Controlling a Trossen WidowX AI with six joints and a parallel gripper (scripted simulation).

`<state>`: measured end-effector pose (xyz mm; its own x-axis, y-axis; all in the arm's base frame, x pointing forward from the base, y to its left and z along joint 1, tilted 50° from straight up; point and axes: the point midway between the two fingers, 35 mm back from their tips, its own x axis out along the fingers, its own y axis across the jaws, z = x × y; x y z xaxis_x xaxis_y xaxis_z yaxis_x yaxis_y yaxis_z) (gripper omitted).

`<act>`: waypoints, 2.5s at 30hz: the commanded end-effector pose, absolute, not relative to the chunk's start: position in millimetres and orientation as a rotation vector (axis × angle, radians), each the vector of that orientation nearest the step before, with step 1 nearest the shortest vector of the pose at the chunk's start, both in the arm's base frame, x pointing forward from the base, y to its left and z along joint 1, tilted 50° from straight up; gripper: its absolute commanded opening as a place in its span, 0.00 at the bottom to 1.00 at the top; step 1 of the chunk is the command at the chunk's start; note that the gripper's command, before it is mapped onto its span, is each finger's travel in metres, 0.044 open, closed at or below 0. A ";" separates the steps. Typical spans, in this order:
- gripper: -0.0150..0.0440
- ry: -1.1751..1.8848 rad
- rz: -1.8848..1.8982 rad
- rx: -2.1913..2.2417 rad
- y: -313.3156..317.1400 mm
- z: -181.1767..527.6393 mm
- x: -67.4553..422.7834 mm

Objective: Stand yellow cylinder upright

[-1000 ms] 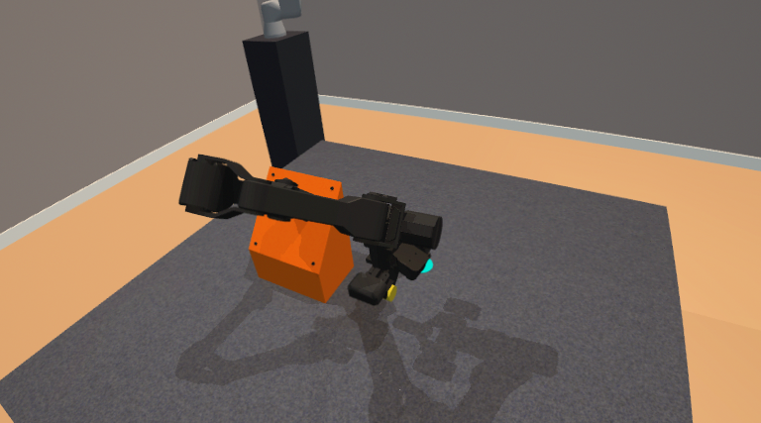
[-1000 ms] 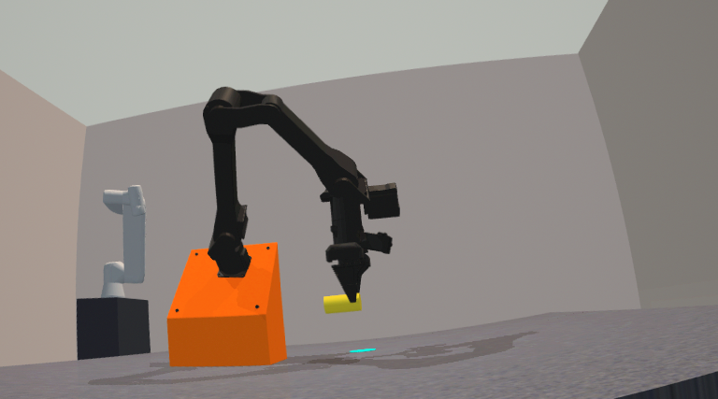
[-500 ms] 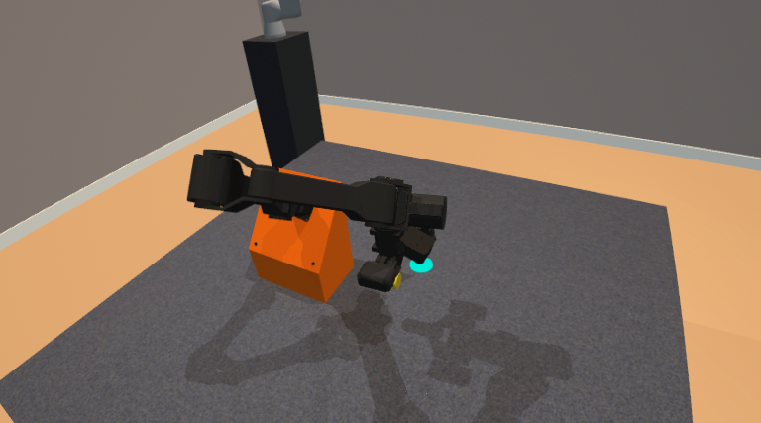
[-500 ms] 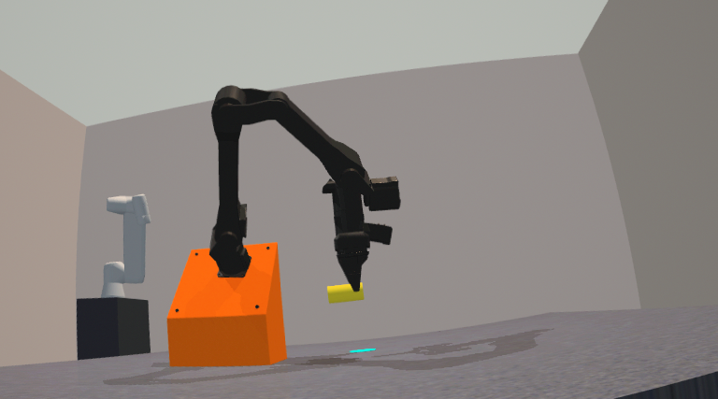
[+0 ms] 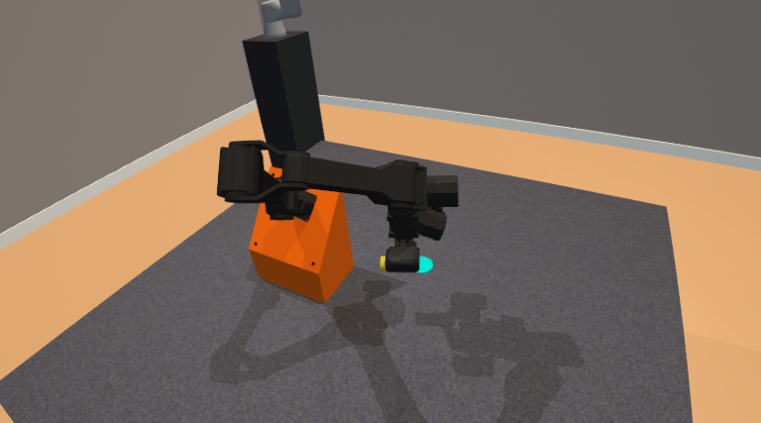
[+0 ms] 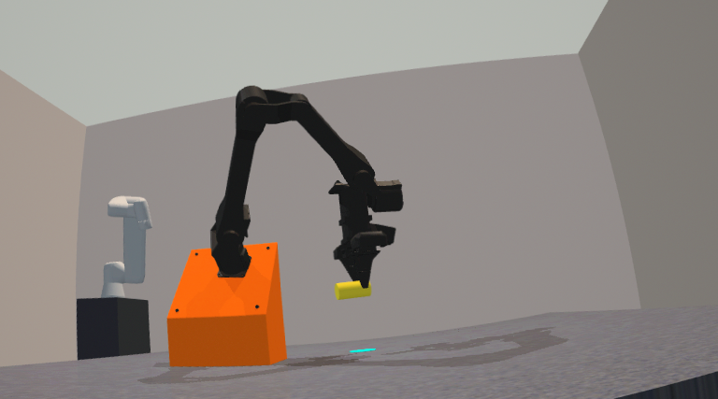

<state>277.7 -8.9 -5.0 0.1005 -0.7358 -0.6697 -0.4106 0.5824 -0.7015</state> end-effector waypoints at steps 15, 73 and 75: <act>0.43 1.605 -0.058 -1.254 35.1 -43.5 273.5; 0.43 1.749 0.487 -1.439 72.8 -121.6 234.5; 0.43 1.751 0.501 -1.425 72.0 -122.7 233.8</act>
<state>234.5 71.8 -121.6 -0.0297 -0.6410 -0.7670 -0.9412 0.2762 -0.1944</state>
